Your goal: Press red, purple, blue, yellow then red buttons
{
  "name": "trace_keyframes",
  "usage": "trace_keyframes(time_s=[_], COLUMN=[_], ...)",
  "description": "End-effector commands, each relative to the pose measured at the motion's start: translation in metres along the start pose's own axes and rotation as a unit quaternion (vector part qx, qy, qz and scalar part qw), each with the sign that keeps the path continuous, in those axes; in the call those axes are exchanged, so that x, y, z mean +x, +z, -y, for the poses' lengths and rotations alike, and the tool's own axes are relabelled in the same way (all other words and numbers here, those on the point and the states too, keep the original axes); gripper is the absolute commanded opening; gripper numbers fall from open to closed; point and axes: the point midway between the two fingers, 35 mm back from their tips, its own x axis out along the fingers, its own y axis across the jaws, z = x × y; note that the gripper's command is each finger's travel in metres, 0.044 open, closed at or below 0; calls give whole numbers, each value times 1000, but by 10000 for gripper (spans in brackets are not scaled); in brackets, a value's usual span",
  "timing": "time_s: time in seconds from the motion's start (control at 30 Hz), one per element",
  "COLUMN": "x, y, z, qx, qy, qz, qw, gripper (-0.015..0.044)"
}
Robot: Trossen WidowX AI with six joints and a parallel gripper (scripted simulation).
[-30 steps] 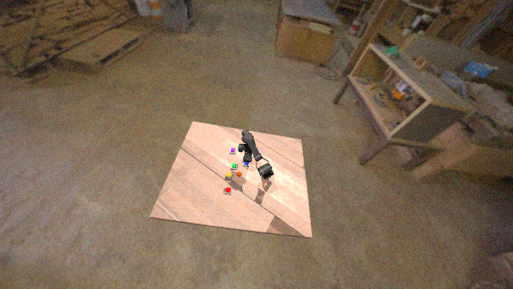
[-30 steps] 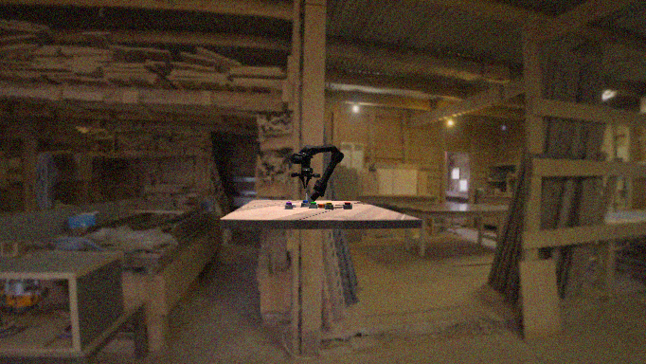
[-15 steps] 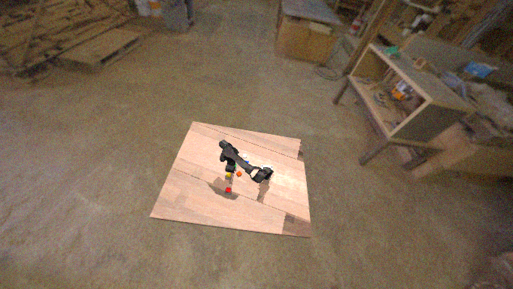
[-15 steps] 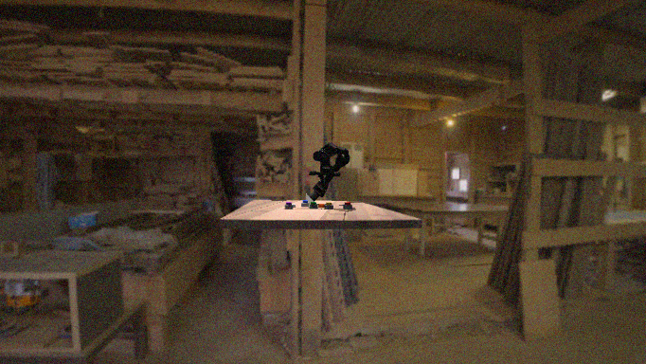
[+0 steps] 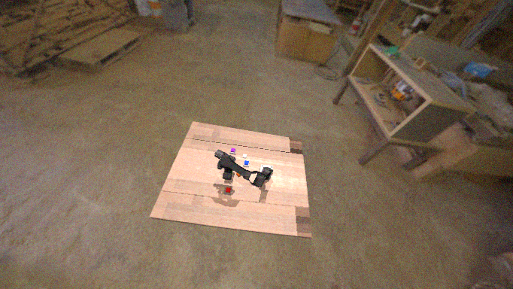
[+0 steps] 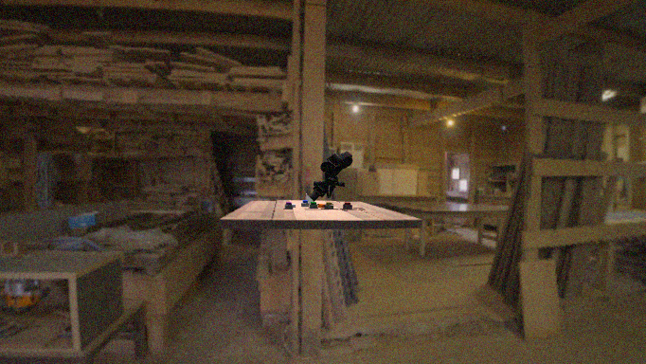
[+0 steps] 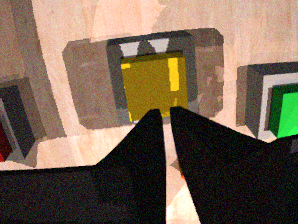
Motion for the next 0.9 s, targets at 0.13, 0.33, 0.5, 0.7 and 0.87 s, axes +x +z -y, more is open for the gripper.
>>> trace_keyframes(time_s=[0.13,0.33,0.5,0.7,0.87], x=[10,20,28,37,37], y=[1,2,2,1,1], z=[0,0,-1,-1,-1], qx=[1,1,0,0,0], qy=[0,0,1,1,1], qz=[8,9,9,9,9], qw=[1000,1000,1000,1000,1000], gripper=[20,20,20,20,20])
